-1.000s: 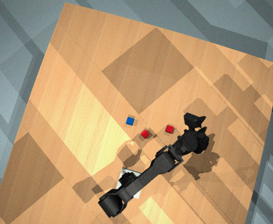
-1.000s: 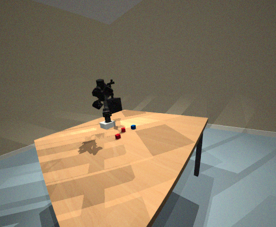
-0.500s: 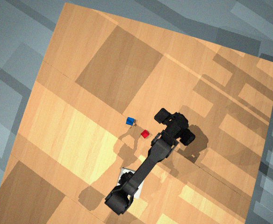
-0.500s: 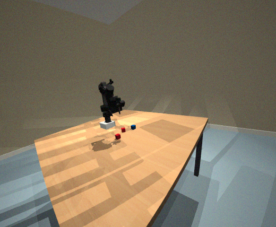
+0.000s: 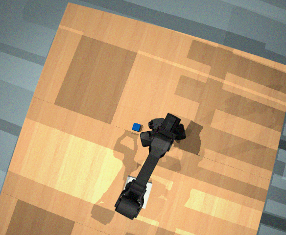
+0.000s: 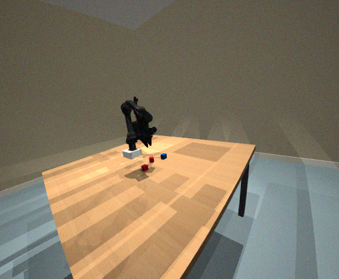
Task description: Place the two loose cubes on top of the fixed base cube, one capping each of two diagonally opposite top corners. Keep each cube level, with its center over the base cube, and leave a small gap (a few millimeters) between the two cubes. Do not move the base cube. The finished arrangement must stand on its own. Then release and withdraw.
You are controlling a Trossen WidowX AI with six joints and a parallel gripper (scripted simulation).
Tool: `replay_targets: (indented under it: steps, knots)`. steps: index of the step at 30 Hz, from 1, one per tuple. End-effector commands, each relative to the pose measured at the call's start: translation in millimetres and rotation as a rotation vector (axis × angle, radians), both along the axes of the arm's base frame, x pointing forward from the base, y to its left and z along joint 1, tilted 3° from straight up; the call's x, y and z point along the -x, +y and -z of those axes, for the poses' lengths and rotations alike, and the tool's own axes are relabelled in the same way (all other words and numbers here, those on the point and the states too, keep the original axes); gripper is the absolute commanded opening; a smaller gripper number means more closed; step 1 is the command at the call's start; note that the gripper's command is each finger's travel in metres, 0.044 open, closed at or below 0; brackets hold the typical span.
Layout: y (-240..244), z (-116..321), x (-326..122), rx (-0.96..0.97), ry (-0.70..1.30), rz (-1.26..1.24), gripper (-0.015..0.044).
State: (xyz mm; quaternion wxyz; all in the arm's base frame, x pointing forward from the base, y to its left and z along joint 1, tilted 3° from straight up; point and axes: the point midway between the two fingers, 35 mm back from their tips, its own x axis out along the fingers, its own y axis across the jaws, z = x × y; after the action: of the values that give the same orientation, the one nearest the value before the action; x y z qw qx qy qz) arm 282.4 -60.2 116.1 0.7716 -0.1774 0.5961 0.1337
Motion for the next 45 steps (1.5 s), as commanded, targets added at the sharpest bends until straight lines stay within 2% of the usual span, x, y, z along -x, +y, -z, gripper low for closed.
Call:
replay_targets:
  steps: [1, 15, 23, 45]
  knots:
    - [35.6, 10.2, 32.0, 0.025, 0.223, -0.523, 0.0265]
    - [35.6, 11.7, 31.7, 0.025, 0.223, -0.523, 0.0265]
    - [38.2, 71.0, 30.8, 0.024, 0.223, -0.523, 0.0265]
    - [39.5, 101.5, 30.0, 0.024, 0.223, -0.523, 0.0265]
